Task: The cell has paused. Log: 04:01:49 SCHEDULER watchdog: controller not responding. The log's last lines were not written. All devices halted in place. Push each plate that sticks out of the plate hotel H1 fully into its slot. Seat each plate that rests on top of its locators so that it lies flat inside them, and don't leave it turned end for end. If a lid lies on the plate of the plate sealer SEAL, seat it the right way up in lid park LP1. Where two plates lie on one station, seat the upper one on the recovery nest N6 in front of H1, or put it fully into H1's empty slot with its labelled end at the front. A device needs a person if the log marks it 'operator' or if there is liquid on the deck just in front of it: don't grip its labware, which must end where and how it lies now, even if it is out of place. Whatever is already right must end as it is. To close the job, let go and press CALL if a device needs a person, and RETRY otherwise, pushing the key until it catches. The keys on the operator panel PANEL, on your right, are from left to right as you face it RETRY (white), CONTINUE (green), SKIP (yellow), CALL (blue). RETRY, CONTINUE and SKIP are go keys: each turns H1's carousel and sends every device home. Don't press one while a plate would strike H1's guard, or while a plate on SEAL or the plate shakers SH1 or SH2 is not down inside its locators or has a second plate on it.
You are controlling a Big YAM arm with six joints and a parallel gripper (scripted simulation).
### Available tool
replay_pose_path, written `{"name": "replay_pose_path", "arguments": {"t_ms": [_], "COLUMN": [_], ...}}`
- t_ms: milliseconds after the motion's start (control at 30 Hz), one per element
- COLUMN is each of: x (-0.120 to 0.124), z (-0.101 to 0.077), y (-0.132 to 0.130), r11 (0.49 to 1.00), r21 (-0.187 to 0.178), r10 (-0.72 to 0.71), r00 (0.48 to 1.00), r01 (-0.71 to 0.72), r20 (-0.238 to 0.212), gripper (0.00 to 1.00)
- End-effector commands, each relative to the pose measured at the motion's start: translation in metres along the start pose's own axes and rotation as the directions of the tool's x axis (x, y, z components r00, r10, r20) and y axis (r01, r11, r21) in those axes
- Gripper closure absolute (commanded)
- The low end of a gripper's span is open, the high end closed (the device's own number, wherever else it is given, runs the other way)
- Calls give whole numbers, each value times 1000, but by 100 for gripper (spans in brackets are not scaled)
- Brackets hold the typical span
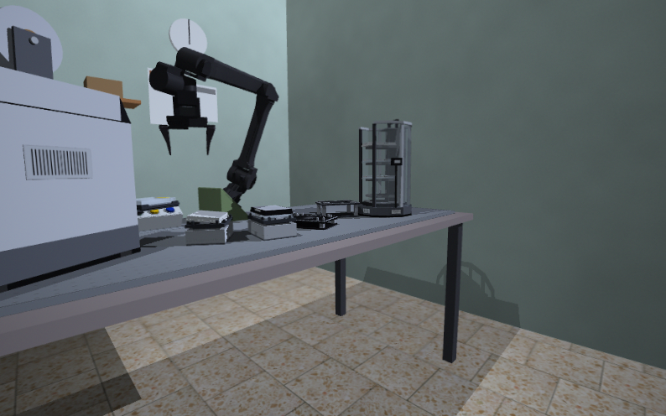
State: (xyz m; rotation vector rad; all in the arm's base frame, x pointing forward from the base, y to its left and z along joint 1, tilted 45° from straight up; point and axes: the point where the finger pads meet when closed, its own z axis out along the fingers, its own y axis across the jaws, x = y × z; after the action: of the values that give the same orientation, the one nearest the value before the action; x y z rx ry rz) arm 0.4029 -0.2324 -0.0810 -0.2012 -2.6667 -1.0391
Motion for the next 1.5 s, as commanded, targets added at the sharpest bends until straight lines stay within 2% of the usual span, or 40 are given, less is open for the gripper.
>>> {"name": "replay_pose_path", "arguments": {"t_ms": [0, 67, 167, 200, 400, 500, 567, 667, 733, 967, 1067, 1300, 1467], "x": [-24, -24, -23, -25, -32, -35, -37, -39, -40, -47, -51, -55, -57], "z": [-19, -19, -20, -28, -27, -25, -17, -13, -25, -24, -15, -23, -11], "y": [10, 10, 8, 19, 40, 49, 50, 51, 66, 89, 93, 116, 106], "r11": [985, 985, 962, 973, 998, 999, 999, 998, 998, 998, 998, 998, 996], "r21": [43, 43, 38, 46, 49, 47, 38, 37, 45, 43, 33, 41, 37], "r10": [167, 167, 267, 223, 25, 26, 34, 47, 46, 45, 56, 44, -82], "r00": [986, 986, 963, 973, 999, 999, 999, 999, 998, 998, 998, 998, 996], "r01": [-168, -168, -269, -226, -27, -28, -35, -48, -48, -47, -56, -46, 82], "r20": [29, 29, 38, 49, 40, 39, 25, 23, 41, 41, 24, 40, 16], "gripper": [0, 0, 0, 0, 0, 0, 0, 0, 0, 0, 0, 0, 0]}}
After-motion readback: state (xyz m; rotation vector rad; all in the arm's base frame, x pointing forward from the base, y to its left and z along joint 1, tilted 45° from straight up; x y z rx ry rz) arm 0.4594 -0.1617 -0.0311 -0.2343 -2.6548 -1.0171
